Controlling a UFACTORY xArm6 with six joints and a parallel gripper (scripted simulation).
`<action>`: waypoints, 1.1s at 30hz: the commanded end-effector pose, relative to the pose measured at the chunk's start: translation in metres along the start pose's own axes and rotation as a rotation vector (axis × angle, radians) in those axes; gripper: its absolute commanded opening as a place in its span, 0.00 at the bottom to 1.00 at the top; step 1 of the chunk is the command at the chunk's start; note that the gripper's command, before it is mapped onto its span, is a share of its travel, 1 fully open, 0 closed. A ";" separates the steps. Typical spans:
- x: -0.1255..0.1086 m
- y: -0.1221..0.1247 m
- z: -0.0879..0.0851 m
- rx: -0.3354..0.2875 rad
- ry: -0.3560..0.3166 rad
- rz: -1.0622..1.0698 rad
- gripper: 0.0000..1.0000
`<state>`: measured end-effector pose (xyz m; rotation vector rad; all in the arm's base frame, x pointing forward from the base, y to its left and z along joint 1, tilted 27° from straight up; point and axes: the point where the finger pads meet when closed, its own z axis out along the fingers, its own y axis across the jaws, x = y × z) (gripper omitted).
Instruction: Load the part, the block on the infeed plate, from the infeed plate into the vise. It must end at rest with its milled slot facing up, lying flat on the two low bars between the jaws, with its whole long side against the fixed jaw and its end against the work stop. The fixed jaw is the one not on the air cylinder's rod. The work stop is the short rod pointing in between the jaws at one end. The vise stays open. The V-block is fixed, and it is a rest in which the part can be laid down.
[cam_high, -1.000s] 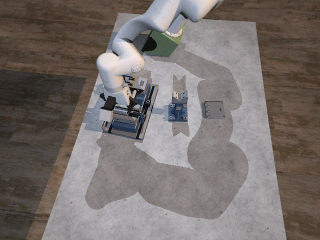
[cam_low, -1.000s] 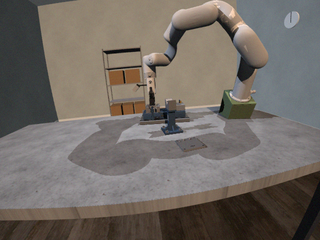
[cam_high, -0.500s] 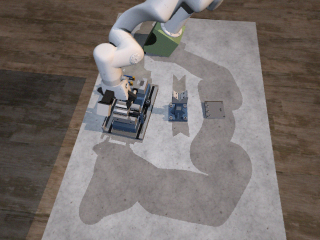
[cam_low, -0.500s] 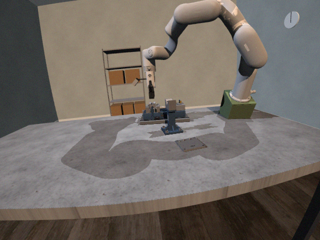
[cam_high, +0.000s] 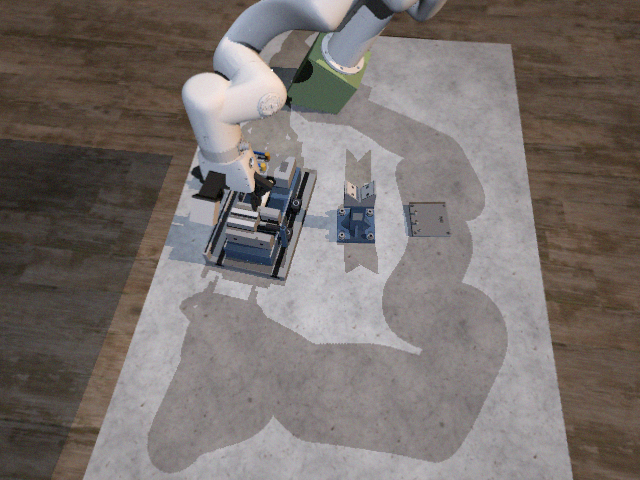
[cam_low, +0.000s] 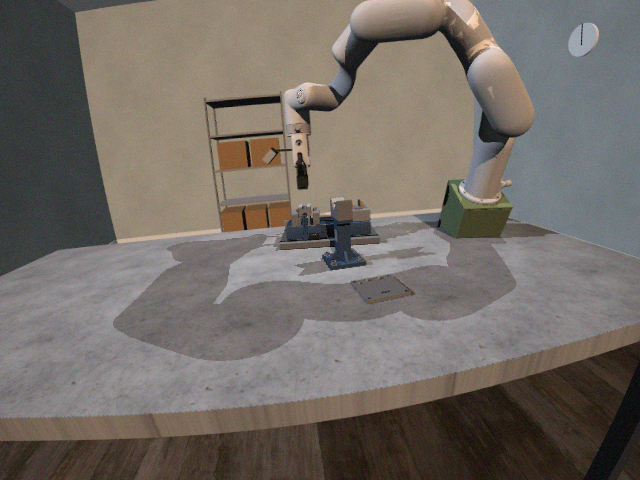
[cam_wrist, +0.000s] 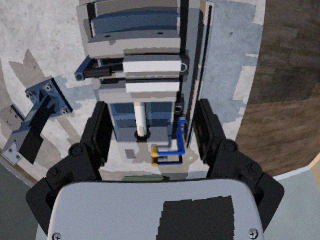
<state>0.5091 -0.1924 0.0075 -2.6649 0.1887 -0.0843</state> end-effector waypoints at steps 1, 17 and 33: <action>0.001 0.000 -0.004 -0.002 0.004 -0.001 0.81; 0.001 0.000 -0.004 -0.002 0.004 -0.001 0.00; 0.001 0.000 -0.004 -0.002 0.004 -0.001 0.00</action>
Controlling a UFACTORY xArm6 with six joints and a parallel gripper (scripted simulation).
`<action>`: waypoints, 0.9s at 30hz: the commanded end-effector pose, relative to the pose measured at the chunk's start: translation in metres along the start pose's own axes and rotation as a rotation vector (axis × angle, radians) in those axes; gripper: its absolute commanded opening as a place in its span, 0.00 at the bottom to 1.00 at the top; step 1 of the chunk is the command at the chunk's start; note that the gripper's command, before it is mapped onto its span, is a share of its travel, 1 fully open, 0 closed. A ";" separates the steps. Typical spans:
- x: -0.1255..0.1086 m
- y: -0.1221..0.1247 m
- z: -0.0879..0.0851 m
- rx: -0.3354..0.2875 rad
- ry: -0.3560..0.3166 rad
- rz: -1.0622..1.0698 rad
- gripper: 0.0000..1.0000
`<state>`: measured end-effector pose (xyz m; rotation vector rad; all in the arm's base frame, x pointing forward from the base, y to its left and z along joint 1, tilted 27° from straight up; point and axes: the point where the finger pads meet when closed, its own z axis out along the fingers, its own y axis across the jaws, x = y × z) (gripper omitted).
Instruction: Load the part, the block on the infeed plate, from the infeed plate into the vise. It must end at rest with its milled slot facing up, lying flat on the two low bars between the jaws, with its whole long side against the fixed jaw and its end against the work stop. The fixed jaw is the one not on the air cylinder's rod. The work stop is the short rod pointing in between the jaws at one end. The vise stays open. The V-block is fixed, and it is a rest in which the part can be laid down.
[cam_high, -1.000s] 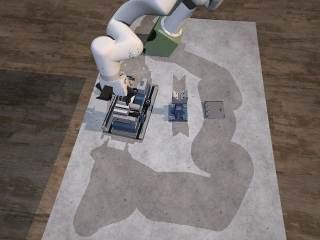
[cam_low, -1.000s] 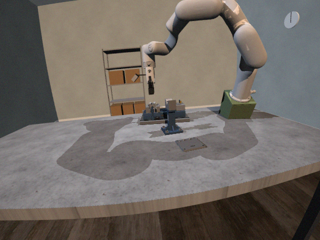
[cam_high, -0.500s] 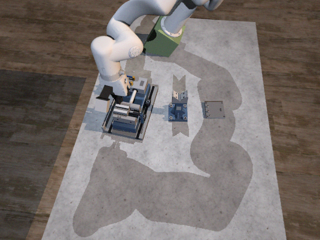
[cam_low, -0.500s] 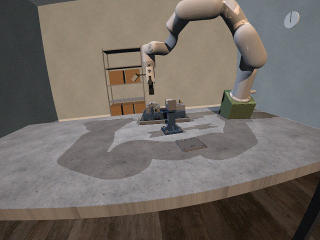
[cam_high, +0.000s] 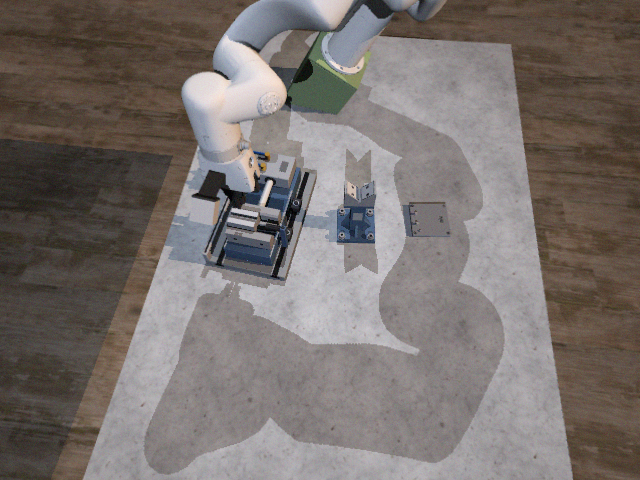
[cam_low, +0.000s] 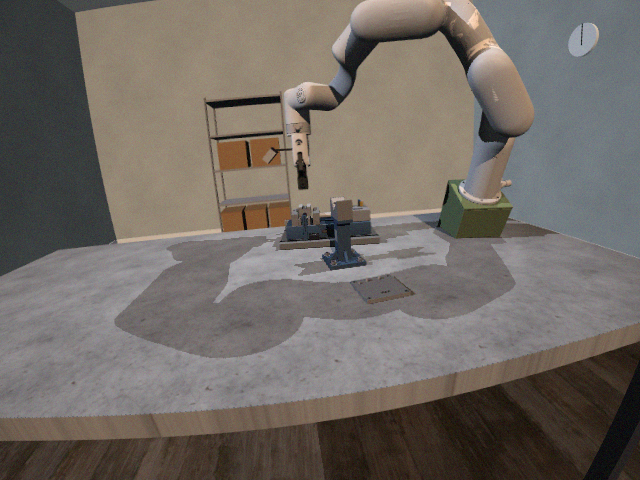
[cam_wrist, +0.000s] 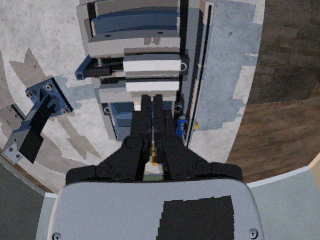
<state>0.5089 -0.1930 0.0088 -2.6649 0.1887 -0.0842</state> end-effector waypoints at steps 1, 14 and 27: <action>0.001 0.000 -0.002 -0.002 0.004 -0.001 0.00; 0.000 0.046 -0.002 -0.002 0.004 0.001 0.00; 0.000 0.046 -0.002 -0.002 0.004 0.001 0.00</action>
